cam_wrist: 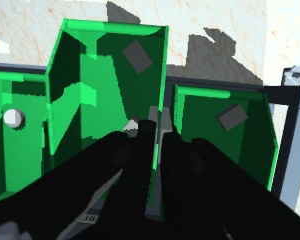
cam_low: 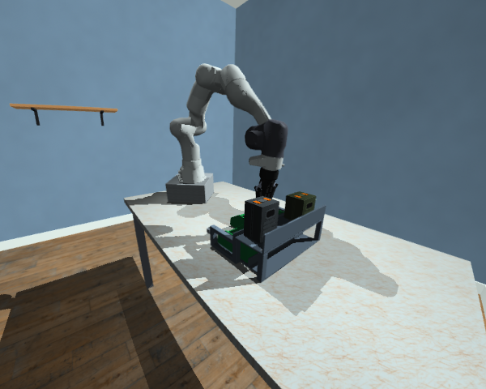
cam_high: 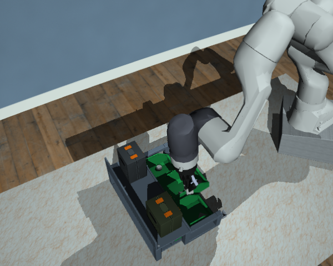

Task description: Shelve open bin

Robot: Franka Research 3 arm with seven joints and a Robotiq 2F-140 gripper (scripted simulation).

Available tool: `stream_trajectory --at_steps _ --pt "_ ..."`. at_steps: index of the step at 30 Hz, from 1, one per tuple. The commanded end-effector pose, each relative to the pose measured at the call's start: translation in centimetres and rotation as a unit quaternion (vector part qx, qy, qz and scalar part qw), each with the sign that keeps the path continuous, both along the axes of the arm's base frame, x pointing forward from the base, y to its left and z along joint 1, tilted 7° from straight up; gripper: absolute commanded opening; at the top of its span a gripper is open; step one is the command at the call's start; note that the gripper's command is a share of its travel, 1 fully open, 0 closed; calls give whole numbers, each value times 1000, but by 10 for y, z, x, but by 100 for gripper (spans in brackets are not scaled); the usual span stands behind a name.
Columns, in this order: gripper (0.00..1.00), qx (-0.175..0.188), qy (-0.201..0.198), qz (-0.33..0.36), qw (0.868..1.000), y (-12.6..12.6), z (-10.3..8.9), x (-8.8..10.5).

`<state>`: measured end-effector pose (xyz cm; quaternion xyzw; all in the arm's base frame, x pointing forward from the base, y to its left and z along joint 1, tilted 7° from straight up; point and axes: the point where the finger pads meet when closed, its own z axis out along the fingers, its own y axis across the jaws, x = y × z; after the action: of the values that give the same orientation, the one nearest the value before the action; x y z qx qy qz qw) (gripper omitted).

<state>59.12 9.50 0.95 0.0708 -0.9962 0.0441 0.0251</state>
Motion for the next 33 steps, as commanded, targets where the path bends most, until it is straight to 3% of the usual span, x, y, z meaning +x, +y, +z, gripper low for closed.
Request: stream_trajectory --at_steps 1,9,10,33 --pt "0 0 -3 0 1000 0 3 2" --pt "0 0 -3 0 1000 0 3 2" --pt "6 0 -3 0 1000 0 3 2" --pt "6 0 -3 0 1000 0 3 2"
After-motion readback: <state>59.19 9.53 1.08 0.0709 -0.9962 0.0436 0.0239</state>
